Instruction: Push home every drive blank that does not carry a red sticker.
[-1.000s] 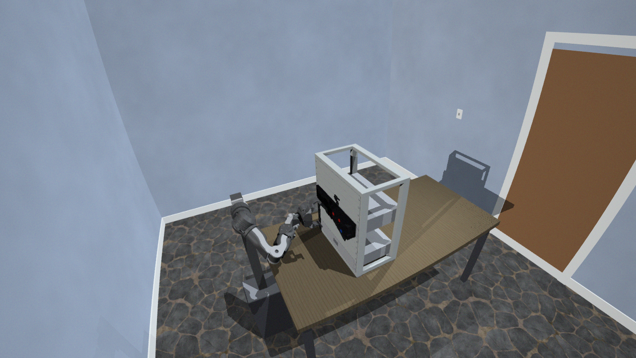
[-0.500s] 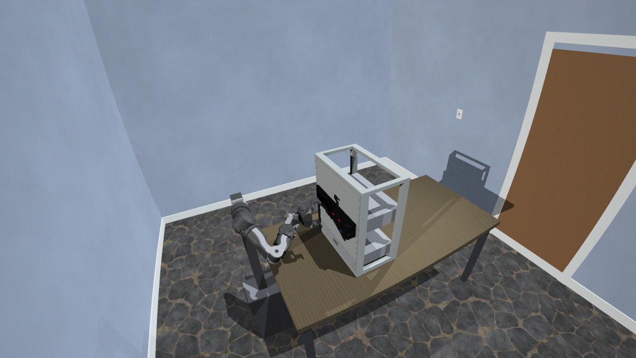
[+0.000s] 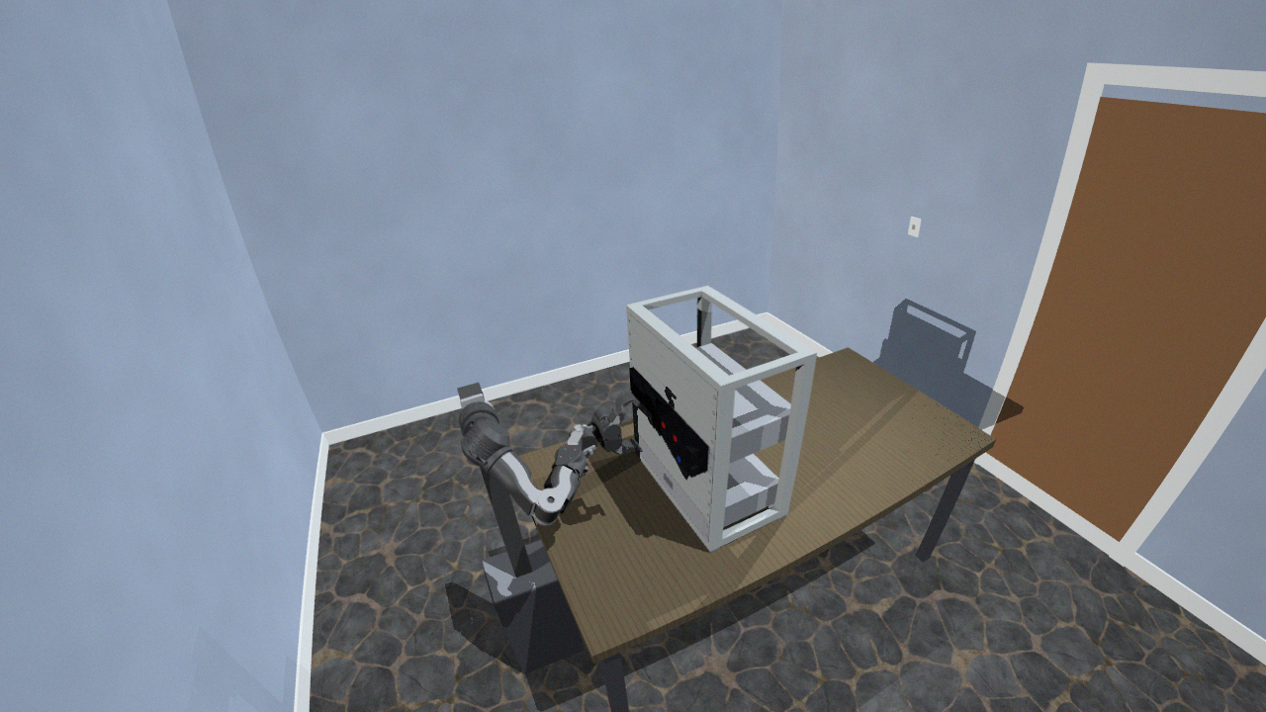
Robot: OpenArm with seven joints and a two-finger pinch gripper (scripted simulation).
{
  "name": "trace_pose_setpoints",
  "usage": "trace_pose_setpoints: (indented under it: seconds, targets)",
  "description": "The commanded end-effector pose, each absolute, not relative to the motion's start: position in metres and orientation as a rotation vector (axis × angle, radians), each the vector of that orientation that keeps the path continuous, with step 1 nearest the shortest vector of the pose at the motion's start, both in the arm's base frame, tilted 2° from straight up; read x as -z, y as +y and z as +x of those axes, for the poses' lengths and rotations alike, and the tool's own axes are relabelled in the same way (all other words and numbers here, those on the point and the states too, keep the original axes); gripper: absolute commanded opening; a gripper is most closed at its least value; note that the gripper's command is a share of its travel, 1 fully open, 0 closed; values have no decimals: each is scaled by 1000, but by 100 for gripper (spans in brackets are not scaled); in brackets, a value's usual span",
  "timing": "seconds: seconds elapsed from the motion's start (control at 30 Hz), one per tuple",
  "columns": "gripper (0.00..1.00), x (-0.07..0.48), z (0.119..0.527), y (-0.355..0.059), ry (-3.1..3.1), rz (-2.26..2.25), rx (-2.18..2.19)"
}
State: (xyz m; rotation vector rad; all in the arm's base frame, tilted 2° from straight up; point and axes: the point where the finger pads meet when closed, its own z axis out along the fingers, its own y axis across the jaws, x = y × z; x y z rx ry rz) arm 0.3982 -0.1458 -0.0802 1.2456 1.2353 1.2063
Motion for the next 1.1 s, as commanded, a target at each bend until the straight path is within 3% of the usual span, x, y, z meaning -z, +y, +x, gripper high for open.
trace_pose_setpoints:
  seconds: [0.0,0.37,0.87,1.07]
  targets:
    - [100,81,398,-147,1233,1254,-1203]
    - [100,80,397,-151,1233,1251,-1206]
    - [100,86,373,-229,1232,1253,-1204]
    - [100,86,370,-235,1232,1252,-1205]
